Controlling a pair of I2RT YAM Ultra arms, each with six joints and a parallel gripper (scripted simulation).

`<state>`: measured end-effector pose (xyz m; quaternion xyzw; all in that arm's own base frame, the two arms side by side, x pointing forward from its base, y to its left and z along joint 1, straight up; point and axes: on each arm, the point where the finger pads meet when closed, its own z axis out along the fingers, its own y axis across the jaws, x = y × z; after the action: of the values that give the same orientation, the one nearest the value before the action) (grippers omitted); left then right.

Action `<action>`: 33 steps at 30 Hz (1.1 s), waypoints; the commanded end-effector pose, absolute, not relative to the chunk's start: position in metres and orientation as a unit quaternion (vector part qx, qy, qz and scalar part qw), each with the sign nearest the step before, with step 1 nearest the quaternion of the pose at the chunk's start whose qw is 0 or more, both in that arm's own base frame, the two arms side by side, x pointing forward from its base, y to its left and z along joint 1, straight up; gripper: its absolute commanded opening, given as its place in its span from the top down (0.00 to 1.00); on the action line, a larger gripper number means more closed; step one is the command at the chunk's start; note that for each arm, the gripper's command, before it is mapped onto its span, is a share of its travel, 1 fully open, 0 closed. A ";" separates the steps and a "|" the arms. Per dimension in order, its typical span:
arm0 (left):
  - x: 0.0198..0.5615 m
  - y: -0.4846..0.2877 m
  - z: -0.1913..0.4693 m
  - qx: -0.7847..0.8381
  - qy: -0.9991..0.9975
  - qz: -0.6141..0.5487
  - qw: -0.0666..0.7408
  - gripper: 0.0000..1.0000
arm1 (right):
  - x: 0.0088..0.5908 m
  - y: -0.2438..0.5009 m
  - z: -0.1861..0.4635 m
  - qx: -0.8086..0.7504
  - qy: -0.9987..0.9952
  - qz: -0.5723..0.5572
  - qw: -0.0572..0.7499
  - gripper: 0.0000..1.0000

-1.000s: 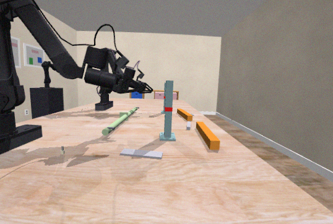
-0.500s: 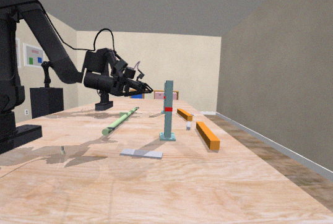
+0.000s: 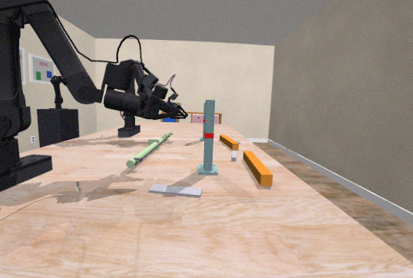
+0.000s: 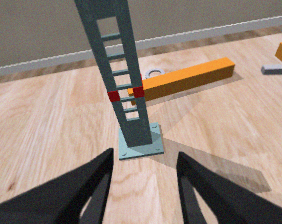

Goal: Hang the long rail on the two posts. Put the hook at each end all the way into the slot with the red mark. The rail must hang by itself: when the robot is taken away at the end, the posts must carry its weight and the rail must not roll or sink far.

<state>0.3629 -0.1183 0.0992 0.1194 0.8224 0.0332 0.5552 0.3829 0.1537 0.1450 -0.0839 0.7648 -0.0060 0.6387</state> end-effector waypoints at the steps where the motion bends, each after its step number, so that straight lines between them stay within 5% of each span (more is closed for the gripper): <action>1: 0.355 -0.138 0.092 0.218 0.829 0.064 0.511 0.52 | 0.381 0.161 0.141 -0.111 0.772 -0.019 0.626 0.52; 33: 0.255 -0.173 0.027 0.675 0.680 0.183 0.220 0.52 | 0.291 0.206 0.053 -0.574 0.744 -0.145 0.309 0.52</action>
<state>0.2554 -0.1872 0.0244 0.6489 0.6986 0.1532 0.2595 0.3078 0.2046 0.0563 -0.5071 0.7629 -0.1346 0.3778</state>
